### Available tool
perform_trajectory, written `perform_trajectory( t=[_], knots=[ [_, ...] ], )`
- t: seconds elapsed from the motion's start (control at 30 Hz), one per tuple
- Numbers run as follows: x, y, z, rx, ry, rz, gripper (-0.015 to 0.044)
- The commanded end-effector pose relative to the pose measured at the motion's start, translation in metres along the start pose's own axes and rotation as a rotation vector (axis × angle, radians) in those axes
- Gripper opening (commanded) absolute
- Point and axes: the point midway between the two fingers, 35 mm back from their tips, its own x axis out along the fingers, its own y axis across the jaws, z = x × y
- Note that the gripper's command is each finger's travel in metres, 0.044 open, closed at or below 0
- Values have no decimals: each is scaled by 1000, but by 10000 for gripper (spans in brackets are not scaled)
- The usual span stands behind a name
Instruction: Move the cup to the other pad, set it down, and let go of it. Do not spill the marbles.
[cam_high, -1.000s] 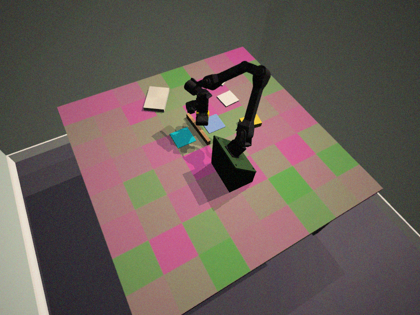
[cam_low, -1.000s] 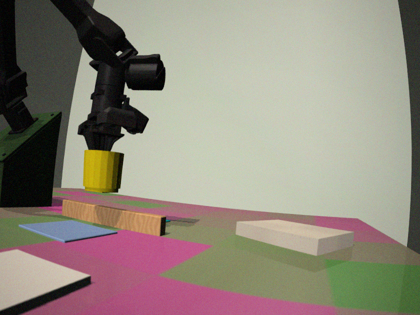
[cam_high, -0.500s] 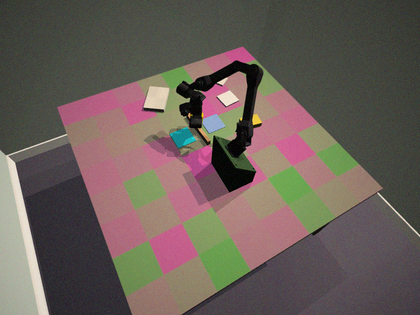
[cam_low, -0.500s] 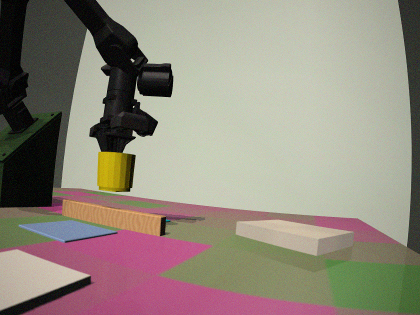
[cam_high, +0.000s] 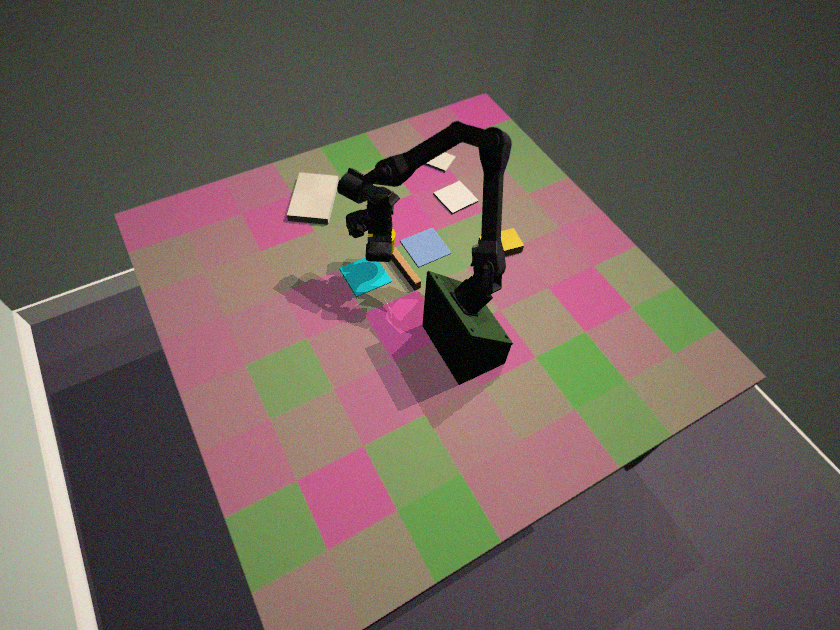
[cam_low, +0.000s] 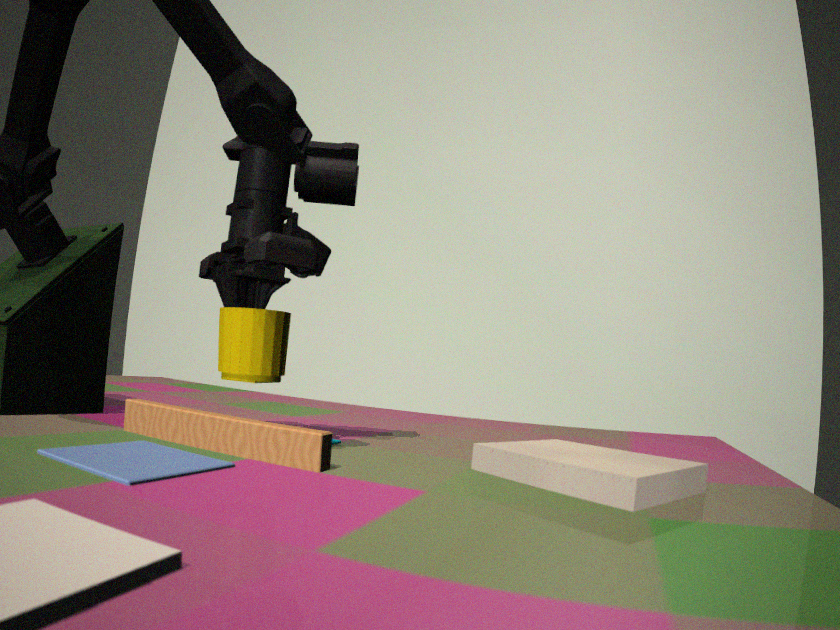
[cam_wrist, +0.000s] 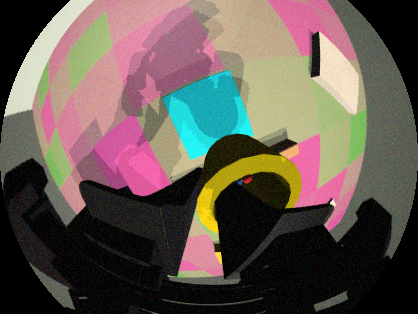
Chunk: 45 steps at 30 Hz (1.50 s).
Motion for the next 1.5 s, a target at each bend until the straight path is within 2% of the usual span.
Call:
perform_trajectory(
  t=[0.0, 0.73, 1.47],
  knots=[
    [1, 8, 9, 0, 2, 8, 0],
    [3, 35, 44, 0, -1, 9, 0],
    [41, 35, 44, 0, 1, 8, 0]
  ],
)
